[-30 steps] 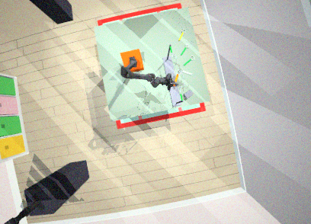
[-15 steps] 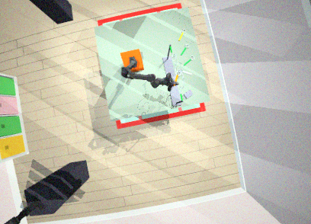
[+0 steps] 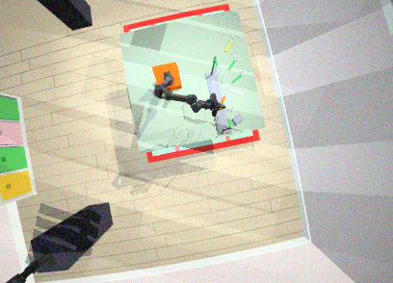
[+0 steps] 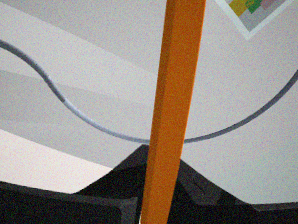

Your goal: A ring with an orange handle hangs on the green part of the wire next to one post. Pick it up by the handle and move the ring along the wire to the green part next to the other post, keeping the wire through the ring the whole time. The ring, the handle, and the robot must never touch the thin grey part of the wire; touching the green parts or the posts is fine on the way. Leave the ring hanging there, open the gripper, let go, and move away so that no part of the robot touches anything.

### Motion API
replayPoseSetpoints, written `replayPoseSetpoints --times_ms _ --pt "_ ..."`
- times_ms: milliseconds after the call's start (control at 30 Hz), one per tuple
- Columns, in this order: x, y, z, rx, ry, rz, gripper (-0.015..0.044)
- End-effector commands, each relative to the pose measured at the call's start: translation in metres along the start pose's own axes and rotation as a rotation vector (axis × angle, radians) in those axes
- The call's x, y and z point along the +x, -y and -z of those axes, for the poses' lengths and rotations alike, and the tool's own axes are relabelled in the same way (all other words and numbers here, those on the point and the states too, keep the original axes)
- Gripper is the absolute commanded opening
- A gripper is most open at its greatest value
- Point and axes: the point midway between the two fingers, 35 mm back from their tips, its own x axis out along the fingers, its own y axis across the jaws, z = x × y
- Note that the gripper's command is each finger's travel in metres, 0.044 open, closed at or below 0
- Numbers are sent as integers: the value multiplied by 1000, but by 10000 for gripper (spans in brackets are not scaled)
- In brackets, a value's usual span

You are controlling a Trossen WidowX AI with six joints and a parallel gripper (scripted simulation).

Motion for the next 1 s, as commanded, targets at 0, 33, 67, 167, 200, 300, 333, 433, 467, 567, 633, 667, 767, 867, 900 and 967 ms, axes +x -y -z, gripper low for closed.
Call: replayPoseSetpoints --times_ms 0,33,67,167,200,300,333,433,467,567,633,667,767,867,900,967 --pt "0 -5 1 18 -1 -3 -150" --pt "0 -7 1 27 -2 -8 -150" --pt "0 -9 1 38 -3 -14 -150" --pt "-1 -16 1 71 -7 -31 -150" --pt "-1 -19 0 85 -8 -38 -150" --pt "-3 -27 0 130 -13 -63 -150" --pt "-3 -30 -1 146 -15 -71 -150" --pt "-4 -37 -2 186 -19 -93 -150" --pt "-5 -40 -3 204 -21 -103 -150" --pt "-7 -50 -5 262 -27 -134 -150" --pt "-9 -56 -7 302 -31 -156 -150" --pt "-10 -59 -8 322 -33 -167 -150" --pt "-12 -68 -11 382 -39 -199 -150" --pt "-15 -76 -15 437 -45 -229 -150" --pt "-16 -79 -17 458 -48 -240 -150" --pt "-19 -85 -20 498 -52 -262 -150"
